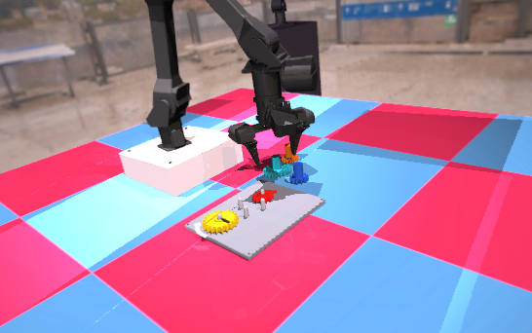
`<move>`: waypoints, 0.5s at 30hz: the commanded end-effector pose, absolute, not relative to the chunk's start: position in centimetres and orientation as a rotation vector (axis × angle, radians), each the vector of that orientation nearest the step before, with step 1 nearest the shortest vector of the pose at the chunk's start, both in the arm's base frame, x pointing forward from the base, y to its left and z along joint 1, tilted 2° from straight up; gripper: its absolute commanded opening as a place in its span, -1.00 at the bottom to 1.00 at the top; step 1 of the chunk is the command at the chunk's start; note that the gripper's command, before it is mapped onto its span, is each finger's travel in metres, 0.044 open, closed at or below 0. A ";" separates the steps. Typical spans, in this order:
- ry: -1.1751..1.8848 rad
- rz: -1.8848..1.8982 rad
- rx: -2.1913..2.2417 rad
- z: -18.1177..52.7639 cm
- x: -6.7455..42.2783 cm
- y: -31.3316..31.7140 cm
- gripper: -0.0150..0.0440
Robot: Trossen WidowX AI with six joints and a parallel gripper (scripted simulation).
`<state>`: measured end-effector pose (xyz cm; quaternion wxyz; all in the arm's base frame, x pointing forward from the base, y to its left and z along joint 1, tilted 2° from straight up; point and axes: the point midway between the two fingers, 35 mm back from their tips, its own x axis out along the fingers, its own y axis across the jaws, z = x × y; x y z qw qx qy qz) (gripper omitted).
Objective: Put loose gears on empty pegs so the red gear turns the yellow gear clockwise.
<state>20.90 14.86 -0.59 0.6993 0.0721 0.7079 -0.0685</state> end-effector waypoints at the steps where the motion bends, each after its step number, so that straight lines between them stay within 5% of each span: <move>1: 1.585 -0.155 0.165 -0.8 20.8 14.9 0.82; 13: 1.585 -0.155 0.165 -0.8 20.8 14.9 -0.25; 15: 1.585 -0.155 0.165 -0.8 20.8 14.9 -0.29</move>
